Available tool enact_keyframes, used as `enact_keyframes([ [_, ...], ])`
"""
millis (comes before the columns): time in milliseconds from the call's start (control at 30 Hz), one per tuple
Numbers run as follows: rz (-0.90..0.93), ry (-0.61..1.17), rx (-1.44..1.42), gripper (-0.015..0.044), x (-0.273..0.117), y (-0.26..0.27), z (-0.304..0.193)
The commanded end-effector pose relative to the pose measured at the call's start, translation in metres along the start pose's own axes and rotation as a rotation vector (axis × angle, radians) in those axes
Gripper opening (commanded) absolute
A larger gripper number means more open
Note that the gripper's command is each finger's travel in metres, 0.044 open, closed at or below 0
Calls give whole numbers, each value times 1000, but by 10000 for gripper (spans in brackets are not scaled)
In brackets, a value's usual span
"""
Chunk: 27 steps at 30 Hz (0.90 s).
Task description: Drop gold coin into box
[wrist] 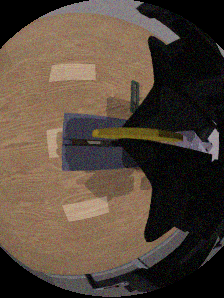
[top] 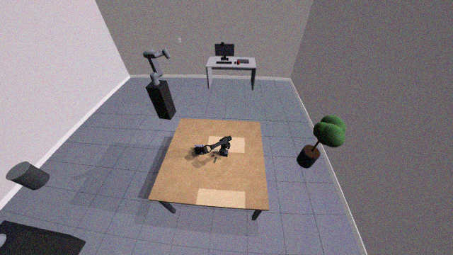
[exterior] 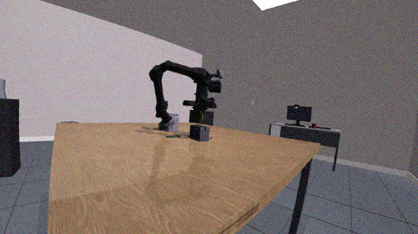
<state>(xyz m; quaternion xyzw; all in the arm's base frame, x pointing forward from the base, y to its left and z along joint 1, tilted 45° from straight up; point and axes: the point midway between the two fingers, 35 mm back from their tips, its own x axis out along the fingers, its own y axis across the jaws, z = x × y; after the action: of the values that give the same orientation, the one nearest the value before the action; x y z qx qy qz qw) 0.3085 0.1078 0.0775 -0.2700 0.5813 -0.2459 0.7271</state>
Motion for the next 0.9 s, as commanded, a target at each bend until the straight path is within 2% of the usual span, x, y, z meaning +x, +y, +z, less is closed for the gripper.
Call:
enact_keyframes([
  [0,1,-1,2,0,-2,3,2],
  [867,-3,-2,2,0,-1,7,2],
])
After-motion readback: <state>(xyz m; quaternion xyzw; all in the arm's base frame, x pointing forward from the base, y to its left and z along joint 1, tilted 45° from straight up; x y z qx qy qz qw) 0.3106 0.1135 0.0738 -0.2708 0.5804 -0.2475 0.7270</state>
